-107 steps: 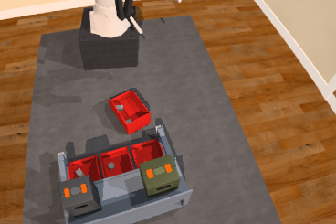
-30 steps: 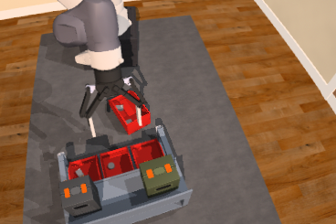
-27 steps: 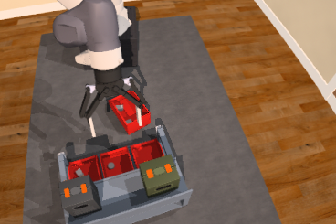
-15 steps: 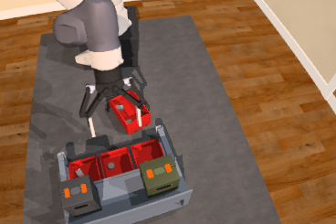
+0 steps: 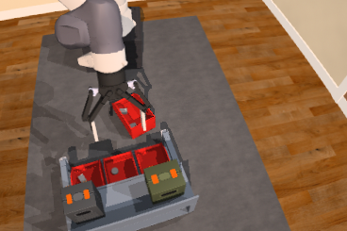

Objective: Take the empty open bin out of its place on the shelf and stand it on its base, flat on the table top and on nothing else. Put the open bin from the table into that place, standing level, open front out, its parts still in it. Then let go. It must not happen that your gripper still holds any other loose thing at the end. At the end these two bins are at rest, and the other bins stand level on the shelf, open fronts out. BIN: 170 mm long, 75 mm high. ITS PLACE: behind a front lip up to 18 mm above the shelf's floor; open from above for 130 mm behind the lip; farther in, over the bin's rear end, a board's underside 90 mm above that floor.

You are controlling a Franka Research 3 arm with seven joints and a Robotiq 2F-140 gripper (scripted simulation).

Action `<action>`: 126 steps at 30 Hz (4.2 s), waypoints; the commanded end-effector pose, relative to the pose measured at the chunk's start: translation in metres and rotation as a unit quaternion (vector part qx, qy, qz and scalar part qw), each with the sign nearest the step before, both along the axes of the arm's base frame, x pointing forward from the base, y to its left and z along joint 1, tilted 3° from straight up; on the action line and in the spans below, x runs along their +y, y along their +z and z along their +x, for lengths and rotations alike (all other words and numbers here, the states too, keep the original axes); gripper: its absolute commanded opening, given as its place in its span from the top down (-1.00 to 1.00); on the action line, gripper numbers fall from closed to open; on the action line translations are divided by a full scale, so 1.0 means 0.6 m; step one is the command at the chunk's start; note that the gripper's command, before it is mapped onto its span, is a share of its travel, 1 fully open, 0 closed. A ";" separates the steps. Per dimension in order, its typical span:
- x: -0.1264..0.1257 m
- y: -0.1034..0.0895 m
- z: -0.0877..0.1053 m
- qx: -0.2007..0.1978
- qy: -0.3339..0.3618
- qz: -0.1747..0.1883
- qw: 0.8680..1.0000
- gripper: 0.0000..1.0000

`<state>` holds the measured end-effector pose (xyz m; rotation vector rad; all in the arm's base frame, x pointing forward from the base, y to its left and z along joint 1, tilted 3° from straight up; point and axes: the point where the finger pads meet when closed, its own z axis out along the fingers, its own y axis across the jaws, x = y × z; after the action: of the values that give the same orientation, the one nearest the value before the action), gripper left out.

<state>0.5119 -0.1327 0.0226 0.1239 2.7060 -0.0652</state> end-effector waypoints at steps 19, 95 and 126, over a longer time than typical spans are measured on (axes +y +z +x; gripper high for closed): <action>-0.001 -0.001 0.001 0.000 -0.003 0.001 1.000 -1.00; -0.001 -0.001 0.001 0.000 -0.003 0.001 1.000 1.00; -0.001 -0.002 0.002 0.195 0.008 0.055 0.979 1.00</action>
<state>0.5233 -0.1309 0.0268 0.2565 3.0238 0.0765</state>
